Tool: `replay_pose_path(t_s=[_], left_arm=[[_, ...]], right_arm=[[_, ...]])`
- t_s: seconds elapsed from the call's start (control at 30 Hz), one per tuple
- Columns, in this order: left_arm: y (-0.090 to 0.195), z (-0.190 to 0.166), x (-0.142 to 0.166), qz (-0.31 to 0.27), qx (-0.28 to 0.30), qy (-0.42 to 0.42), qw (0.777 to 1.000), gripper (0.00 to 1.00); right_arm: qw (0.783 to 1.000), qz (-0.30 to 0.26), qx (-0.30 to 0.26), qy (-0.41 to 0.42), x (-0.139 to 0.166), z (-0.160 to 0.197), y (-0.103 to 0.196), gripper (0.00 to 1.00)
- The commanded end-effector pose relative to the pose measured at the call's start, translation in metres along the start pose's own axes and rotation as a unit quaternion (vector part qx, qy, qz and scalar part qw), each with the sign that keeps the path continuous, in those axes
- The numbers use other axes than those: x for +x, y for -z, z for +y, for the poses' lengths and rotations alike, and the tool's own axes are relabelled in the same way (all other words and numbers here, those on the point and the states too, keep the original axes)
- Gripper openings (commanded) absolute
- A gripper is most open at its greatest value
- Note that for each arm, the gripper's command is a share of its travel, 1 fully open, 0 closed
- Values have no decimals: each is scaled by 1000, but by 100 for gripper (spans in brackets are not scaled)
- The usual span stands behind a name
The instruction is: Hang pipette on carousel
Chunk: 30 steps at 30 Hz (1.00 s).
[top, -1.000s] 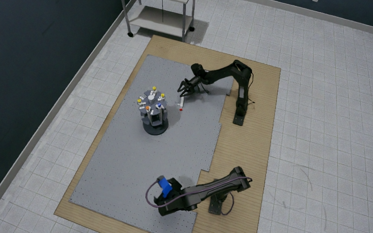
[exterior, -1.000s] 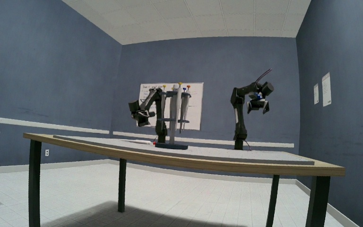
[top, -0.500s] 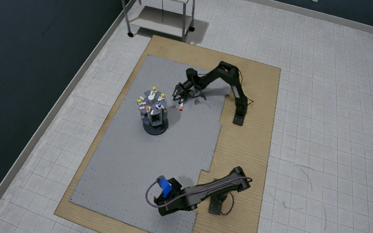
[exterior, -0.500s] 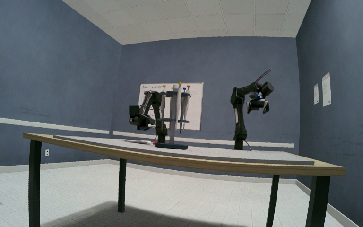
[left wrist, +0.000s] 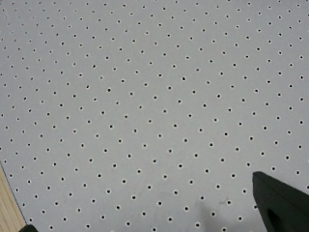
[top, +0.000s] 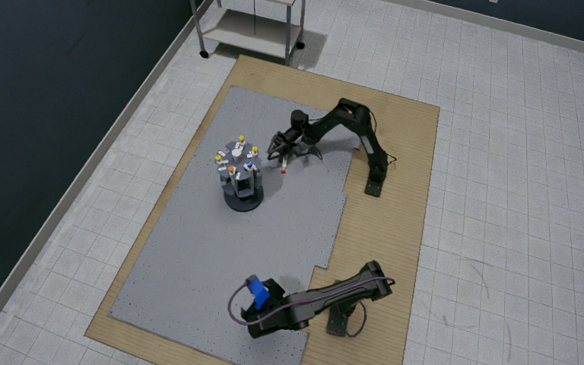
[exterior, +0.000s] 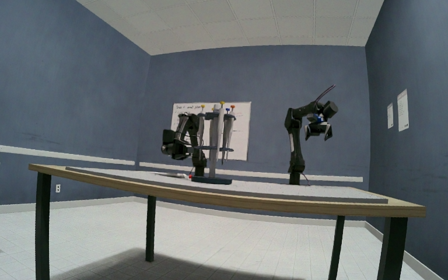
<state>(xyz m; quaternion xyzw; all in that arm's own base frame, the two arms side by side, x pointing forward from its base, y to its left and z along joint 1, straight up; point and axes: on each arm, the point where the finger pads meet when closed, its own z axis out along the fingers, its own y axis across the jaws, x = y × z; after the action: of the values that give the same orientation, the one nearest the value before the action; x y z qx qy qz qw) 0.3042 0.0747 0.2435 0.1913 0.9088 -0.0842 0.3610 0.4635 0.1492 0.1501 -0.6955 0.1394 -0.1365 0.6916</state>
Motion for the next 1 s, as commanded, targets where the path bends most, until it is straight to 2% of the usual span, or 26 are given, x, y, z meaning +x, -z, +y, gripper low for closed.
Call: replay_pose_path(t_s=[0.0, 0.2, 0.23, 0.87, 0.97], left_arm=[[5, 2, -9, -16, -5, -12, 1000, 100], [5, 2, -9, -16, -5, -12, 1000, 100], [5, 2, -9, -16, -5, -12, 1000, 100], [5, 2, -9, -16, -5, -12, 1000, 100], [5, 2, -9, -16, -5, -12, 1000, 100]], right_arm=[[1000, 4, 7, 7, 6, -9, -13, 49], [1000, 14, 7, 7, 12, -14, -9, 49], [1000, 5, 6, 8, 3, -10, -11, 49], [1000, 5, 6, 8, 3, -10, -11, 49], [1000, 14, 4, 1, 14, -7, -9, 49]])
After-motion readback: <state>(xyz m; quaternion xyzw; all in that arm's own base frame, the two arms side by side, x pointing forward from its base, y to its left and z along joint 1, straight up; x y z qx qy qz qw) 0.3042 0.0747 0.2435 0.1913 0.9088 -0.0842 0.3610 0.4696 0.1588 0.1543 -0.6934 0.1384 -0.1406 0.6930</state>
